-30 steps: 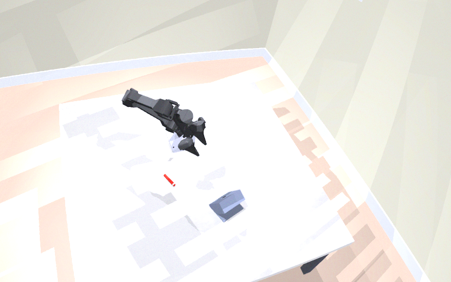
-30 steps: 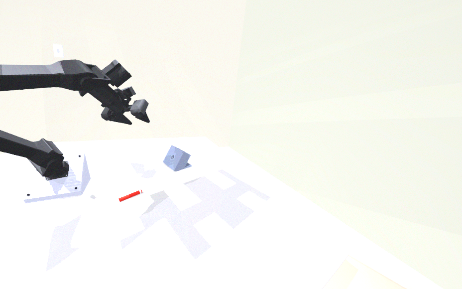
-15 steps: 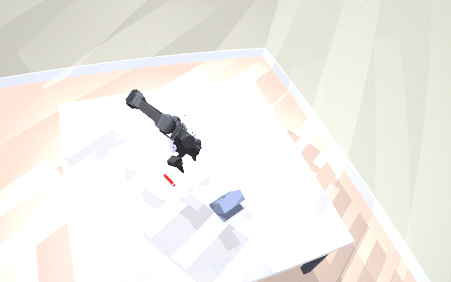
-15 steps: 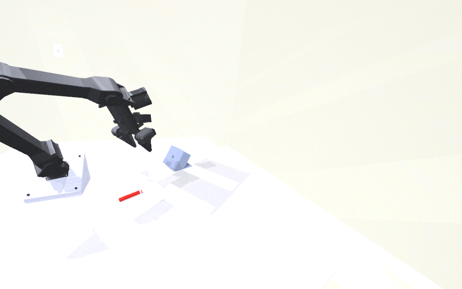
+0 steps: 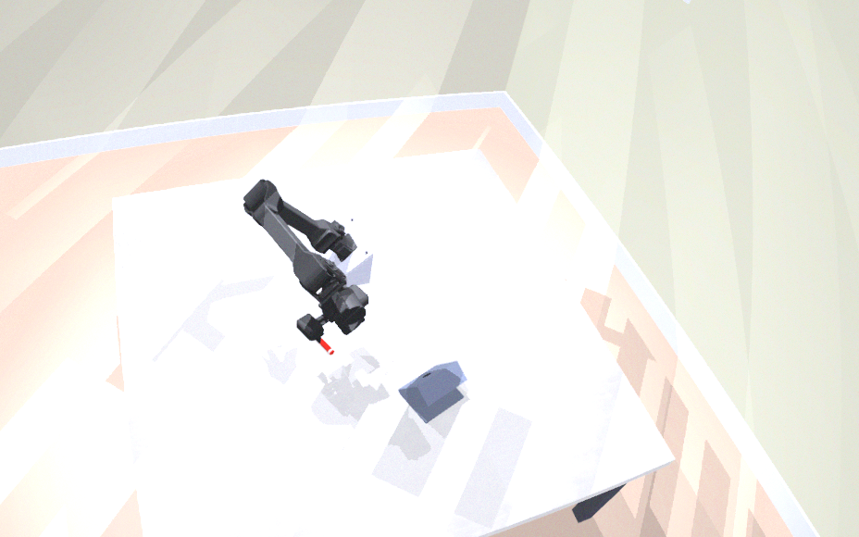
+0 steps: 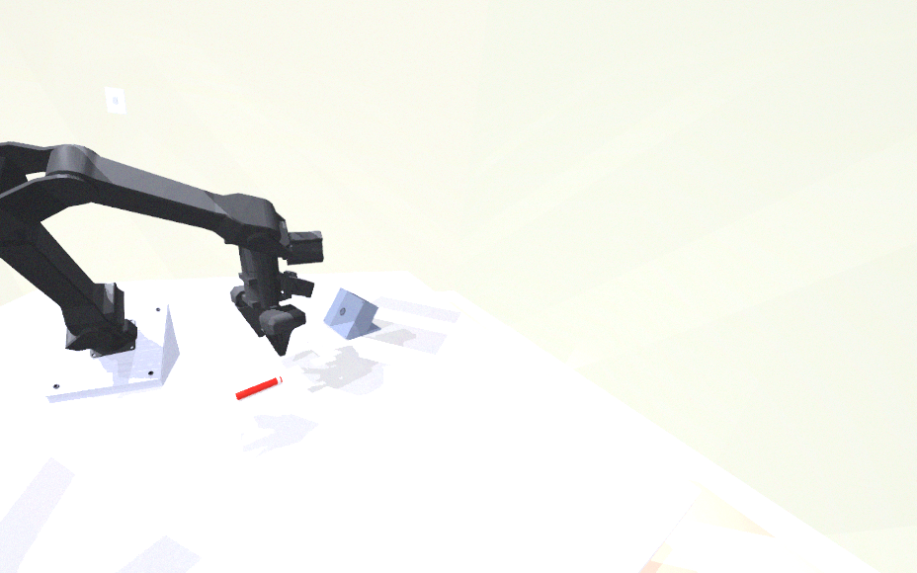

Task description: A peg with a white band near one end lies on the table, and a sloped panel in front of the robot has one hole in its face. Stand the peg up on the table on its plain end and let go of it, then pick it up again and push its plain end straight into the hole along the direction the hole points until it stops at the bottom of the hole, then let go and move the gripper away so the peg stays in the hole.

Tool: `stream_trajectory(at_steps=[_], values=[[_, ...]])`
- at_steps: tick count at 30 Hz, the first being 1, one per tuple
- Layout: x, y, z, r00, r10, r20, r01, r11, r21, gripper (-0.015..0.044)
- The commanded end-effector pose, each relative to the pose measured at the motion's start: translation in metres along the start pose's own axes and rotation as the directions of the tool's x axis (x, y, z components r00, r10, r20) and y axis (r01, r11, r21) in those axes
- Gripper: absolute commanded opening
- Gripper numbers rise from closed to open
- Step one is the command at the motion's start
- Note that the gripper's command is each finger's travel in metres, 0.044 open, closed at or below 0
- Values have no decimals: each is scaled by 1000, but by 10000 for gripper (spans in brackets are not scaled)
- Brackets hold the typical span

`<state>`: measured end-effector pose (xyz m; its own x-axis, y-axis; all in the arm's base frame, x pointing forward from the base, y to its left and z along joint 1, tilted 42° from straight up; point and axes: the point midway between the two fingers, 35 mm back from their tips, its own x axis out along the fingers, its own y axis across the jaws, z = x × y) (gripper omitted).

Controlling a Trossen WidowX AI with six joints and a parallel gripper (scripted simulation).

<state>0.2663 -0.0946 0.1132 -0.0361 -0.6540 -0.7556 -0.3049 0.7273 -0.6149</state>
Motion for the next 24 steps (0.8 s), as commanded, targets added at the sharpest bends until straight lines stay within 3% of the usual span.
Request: stream_trajectory(at_steps=[1,24], values=[[5,-4,-3,999,-6,-32,7,1000,20,440],[38,-4,-2,1000,-4,-30,5,1000,20,440]])
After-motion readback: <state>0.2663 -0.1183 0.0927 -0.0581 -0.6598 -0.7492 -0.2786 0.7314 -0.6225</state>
